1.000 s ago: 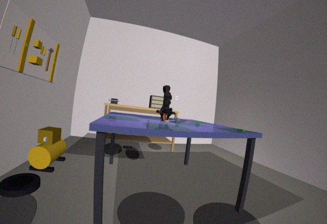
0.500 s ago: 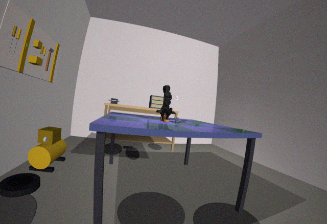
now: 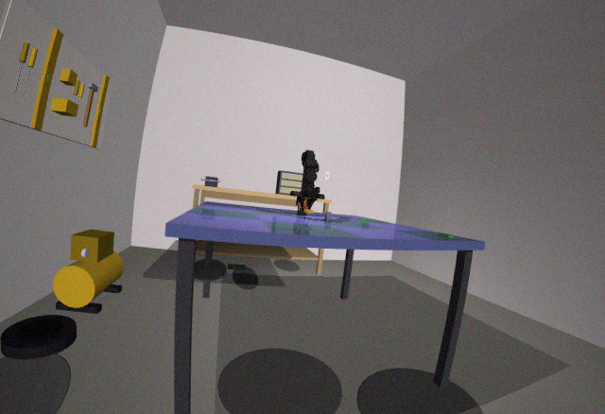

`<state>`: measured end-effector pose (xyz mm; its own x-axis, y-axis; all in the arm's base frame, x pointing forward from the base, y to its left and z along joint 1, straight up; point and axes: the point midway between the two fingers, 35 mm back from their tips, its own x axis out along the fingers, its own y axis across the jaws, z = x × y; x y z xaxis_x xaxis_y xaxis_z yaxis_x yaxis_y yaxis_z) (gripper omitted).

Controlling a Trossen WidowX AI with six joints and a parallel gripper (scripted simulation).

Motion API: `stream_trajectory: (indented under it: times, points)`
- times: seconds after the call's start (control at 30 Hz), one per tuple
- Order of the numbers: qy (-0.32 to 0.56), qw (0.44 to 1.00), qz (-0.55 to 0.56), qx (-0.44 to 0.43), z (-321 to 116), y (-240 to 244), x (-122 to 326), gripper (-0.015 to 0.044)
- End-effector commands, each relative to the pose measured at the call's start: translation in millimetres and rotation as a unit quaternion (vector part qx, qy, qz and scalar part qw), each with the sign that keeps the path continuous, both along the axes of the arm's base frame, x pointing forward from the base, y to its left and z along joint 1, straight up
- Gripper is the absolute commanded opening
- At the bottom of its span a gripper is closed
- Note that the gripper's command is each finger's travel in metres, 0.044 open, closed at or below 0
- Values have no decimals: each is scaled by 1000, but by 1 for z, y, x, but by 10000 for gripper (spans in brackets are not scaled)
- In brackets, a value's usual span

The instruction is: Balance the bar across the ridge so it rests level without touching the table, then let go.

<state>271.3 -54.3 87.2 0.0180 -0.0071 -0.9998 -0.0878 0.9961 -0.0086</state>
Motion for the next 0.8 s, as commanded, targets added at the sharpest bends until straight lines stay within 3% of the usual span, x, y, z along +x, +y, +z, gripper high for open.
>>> stream_trajectory:
  times: [0.0,0.77]
  points:
    - [-5,1000,1,0,12,0,2,0]
    - [-5,1000,-2,1,62,6,-2,0]
